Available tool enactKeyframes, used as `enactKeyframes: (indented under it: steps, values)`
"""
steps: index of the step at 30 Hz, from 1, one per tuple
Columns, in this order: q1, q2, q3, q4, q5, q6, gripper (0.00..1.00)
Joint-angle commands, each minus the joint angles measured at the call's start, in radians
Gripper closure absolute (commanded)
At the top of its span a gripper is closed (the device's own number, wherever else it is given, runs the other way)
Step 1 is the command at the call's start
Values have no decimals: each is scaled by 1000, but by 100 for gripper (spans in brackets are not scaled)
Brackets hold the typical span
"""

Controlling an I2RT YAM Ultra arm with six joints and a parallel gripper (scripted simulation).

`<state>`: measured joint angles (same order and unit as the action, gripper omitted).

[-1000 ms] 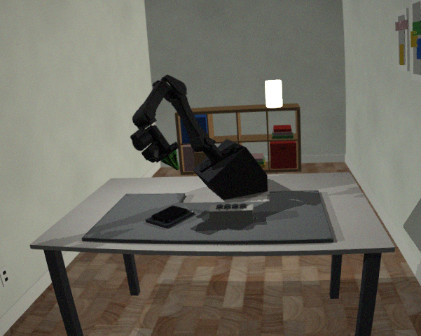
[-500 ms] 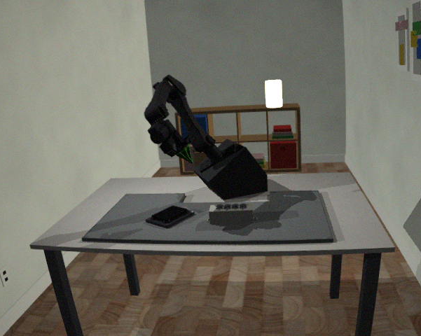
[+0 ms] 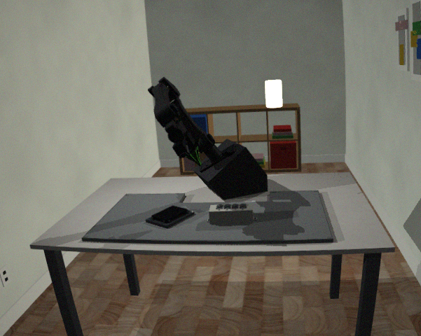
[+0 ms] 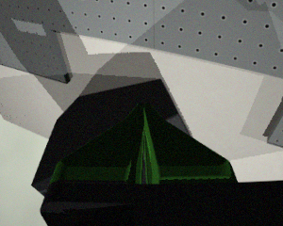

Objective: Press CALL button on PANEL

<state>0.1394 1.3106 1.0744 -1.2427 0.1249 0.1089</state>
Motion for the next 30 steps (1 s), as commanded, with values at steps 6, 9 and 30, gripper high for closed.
enactKeyframes:
  steps: [6, 9, 30]
  values:
    - [126, 159, 85, 87, 145, 130, 100]
    - [130, 179, 93, 94, 147, 135, 100]
    - [342, 521, 226, 220, 371, 332, 100]
